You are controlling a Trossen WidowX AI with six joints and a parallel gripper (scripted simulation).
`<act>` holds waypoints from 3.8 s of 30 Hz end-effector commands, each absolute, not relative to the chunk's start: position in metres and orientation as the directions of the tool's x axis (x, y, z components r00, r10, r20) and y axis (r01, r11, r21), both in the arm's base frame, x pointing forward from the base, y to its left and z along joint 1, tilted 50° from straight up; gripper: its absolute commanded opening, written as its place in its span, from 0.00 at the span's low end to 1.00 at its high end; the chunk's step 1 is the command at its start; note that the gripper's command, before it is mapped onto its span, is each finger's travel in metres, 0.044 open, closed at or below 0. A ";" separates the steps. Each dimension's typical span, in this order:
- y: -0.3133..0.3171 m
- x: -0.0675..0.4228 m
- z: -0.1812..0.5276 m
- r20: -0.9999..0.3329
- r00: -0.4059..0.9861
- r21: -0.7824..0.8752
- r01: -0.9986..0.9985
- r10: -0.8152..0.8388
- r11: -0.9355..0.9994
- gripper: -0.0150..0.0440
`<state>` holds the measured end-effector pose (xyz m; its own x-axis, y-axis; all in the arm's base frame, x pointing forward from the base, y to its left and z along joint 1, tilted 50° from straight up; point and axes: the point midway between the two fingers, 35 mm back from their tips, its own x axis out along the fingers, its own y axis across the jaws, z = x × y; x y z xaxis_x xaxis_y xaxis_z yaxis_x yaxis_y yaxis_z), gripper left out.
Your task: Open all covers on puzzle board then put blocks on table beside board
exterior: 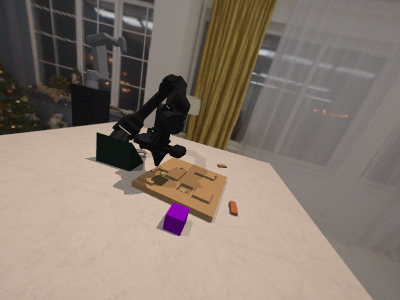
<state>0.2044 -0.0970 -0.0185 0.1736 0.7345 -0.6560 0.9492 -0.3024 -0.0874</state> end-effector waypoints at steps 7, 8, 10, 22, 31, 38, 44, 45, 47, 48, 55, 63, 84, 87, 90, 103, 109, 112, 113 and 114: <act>-0.103 0.215 -0.014 -0.657 0.174 0.186 0.980 0.733 -0.065 0.25; -0.104 0.218 -0.013 -0.657 0.174 0.262 0.965 0.733 0.006 0.25; -0.106 0.224 -0.012 -0.658 0.174 0.403 0.903 0.733 0.148 0.25; -0.113 0.259 -0.001 -0.659 0.174 0.749 0.058 0.732 0.660 0.25; -0.114 0.275 0.004 -0.658 0.175 0.631 -0.402 0.733 0.663 0.25; -0.114 0.287 0.008 -0.657 0.174 0.439 -0.702 0.733 0.561 0.25; -0.114 0.296 0.012 -0.656 0.174 0.227 -0.882 0.734 0.412 0.25; -0.114 0.297 0.012 -0.656 0.174 0.190 -0.904 0.735 0.384 0.25; -0.114 0.299 0.013 -0.656 0.174 0.114 -0.939 0.735 0.324 0.25; -0.114 0.300 0.013 -0.655 0.174 0.088 -0.949 0.735 0.303 0.25; -0.114 0.300 0.013 -0.655 0.174 0.080 -0.951 0.735 0.297 0.25; -0.114 0.300 0.013 -0.655 0.174 0.080 -0.951 0.735 0.297 0.25; -0.114 0.300 0.013 -0.655 0.174 0.080 -0.951 0.735 0.297 0.25; -0.113 0.300 0.012 -0.655 0.174 0.080 -0.951 0.735 0.297 0.25; -0.111 0.301 0.010 -0.656 0.174 0.080 -0.951 0.735 0.297 0.25; -0.102 0.304 0.001 -0.656 0.175 0.080 -0.951 0.734 0.298 0.25; -0.097 0.305 -0.002 -0.656 0.175 0.080 -0.951 0.734 0.298 0.25; -0.095 0.306 -0.004 -0.656 0.175 0.080 -0.951 0.734 0.298 0.25; -0.094 0.306 -0.005 -0.656 0.175 0.080 -0.951 0.734 0.298 0.25; -0.094 0.306 -0.006 -0.656 0.175 0.080 -0.951 0.734 0.298 0.25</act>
